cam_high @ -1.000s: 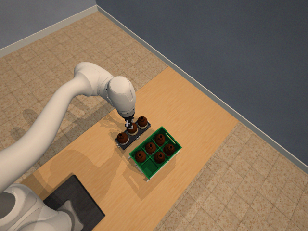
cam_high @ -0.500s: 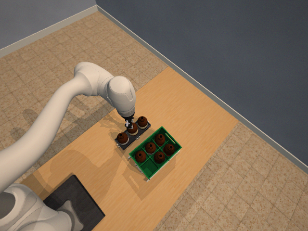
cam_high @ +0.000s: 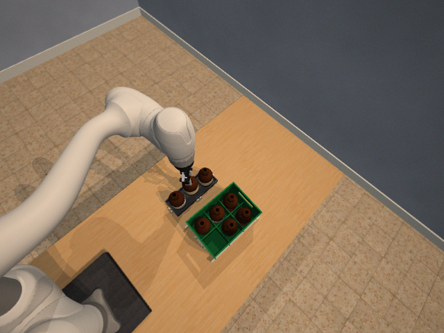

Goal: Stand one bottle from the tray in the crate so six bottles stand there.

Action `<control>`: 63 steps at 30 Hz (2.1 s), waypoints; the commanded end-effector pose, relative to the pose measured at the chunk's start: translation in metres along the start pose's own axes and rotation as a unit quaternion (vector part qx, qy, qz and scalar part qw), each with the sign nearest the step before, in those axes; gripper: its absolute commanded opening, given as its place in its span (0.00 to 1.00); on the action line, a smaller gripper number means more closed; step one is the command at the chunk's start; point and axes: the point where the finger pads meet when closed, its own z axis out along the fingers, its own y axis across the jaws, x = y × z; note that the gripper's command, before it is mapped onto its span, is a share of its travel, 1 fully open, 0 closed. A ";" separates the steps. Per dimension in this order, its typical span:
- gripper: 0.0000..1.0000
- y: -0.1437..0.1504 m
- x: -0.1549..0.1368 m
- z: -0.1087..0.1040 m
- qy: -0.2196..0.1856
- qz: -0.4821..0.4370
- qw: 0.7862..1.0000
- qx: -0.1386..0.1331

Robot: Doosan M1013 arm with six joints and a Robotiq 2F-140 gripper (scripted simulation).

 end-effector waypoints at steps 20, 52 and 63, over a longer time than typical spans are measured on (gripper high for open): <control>0.00 0.000 0.000 -0.023 0.000 0.000 1.000 0.000; 0.00 0.000 0.000 -0.031 0.000 0.000 1.000 0.000; 0.00 0.000 0.000 -0.031 0.000 0.000 1.000 0.000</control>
